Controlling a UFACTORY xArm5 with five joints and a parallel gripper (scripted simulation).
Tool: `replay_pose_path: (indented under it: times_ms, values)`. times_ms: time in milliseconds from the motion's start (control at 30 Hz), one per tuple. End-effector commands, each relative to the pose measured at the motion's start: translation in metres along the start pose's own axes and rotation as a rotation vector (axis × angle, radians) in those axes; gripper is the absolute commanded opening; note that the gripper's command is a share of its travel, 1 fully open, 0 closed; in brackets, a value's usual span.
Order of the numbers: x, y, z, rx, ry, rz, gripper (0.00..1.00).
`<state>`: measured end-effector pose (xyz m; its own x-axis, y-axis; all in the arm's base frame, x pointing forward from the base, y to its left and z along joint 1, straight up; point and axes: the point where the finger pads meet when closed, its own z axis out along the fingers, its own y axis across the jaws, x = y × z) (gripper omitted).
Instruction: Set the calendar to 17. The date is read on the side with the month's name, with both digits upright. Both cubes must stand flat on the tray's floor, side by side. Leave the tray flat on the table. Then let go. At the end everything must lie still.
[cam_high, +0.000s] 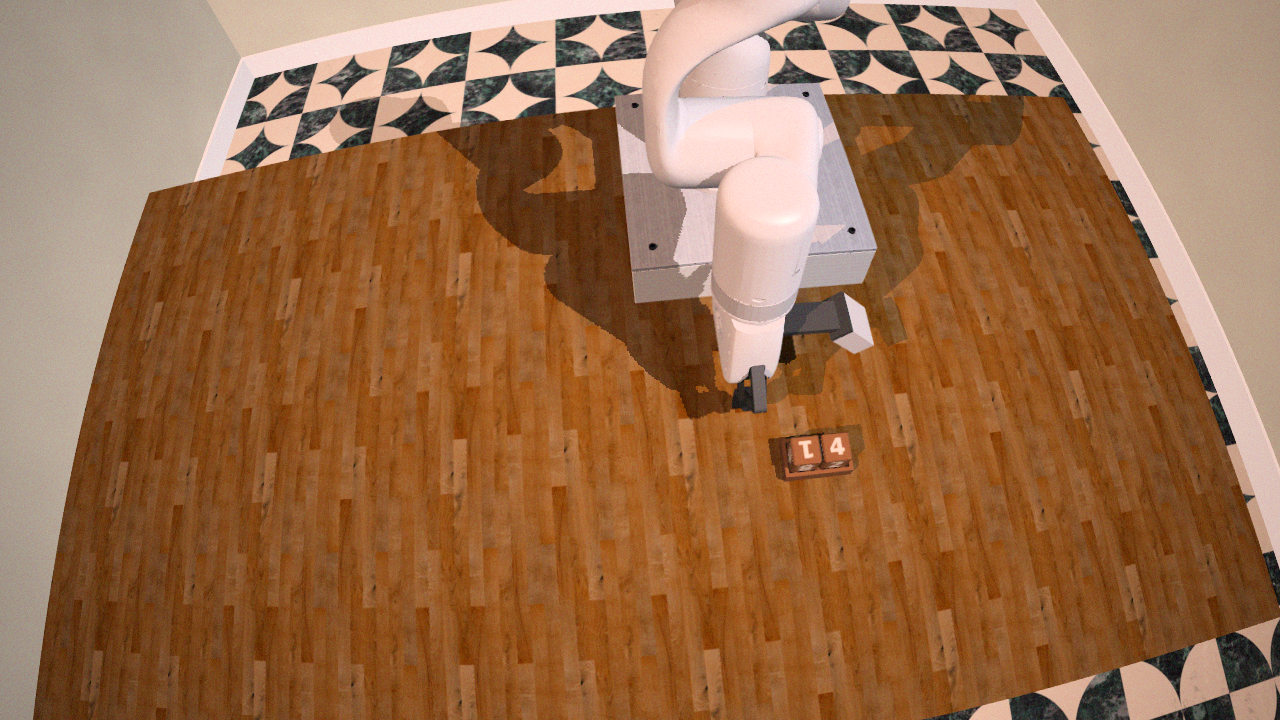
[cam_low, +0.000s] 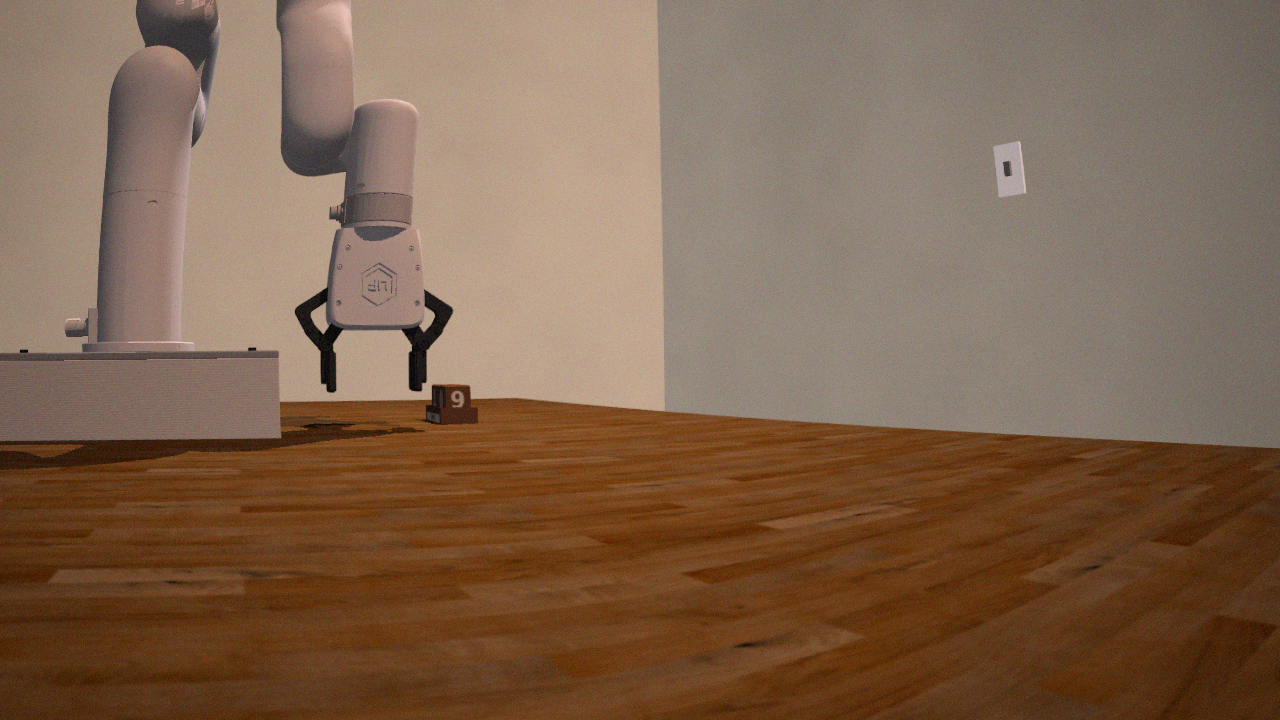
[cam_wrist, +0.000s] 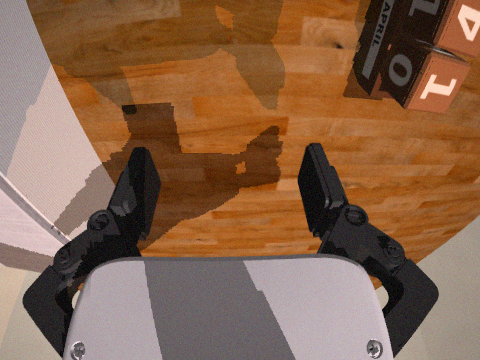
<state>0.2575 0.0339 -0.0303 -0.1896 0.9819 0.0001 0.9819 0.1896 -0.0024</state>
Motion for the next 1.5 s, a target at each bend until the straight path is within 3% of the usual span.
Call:
replay_pose_path:
  times_ms: [0,1467]
  values:
    - [0.0000,0.0010,-0.0005,-0.002,0.000,0.000,1.00]
    - [0.0000,0.0010,-0.0066,-0.003,0.000,0.000,1.00]
